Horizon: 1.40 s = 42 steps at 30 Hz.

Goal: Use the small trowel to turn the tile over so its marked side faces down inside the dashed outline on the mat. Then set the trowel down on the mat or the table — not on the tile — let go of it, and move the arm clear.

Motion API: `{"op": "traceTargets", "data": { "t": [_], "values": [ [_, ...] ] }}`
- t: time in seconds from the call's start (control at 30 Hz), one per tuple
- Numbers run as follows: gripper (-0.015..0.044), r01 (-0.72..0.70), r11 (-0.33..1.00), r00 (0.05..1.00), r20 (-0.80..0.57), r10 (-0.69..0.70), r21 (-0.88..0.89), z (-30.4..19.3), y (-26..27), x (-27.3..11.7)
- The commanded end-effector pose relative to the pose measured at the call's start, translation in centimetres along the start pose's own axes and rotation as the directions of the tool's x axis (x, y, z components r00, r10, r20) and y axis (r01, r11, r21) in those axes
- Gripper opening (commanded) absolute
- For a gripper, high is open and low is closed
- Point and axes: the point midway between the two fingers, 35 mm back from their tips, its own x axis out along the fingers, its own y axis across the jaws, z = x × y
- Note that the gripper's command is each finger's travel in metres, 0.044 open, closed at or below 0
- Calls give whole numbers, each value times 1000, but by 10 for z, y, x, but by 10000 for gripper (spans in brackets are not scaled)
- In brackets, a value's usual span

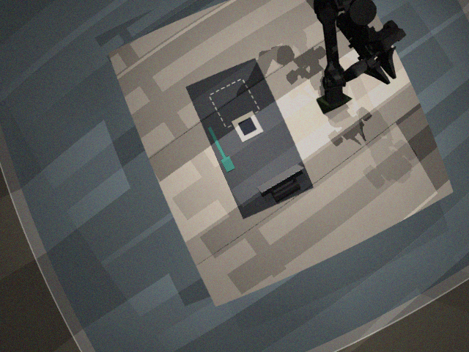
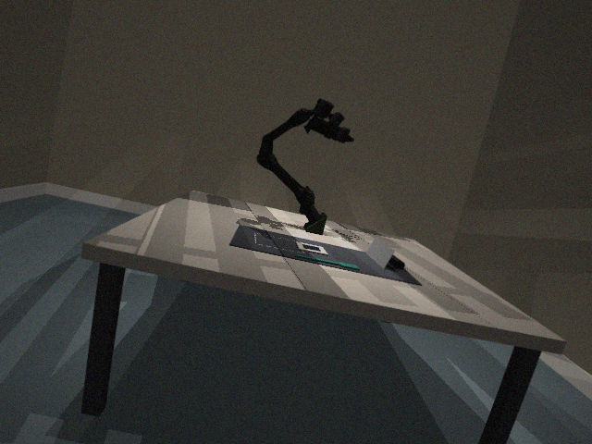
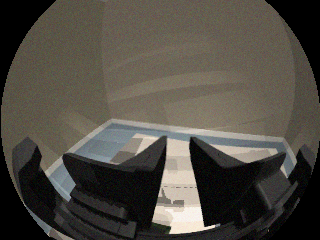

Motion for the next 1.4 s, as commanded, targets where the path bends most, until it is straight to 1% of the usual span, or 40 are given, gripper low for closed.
{"op": "traceTargets", "data": {
  "t": [0.0,0.33,0.67,1.0,1.37],
  "values": [
    [100,26,999,999,-37,-27,-17,1,-15,9],
    [100,68,983,975,-199,-103,-172,-5,-65,41],
    [100,24,942,914,-374,-156,-334,-21,-118,74],
    [100,-109,880,820,-543,-183,-461,-49,-167,105],
    [100,-336,781,681,-709,-185,-526,-91,-216,138]
  ]
}}
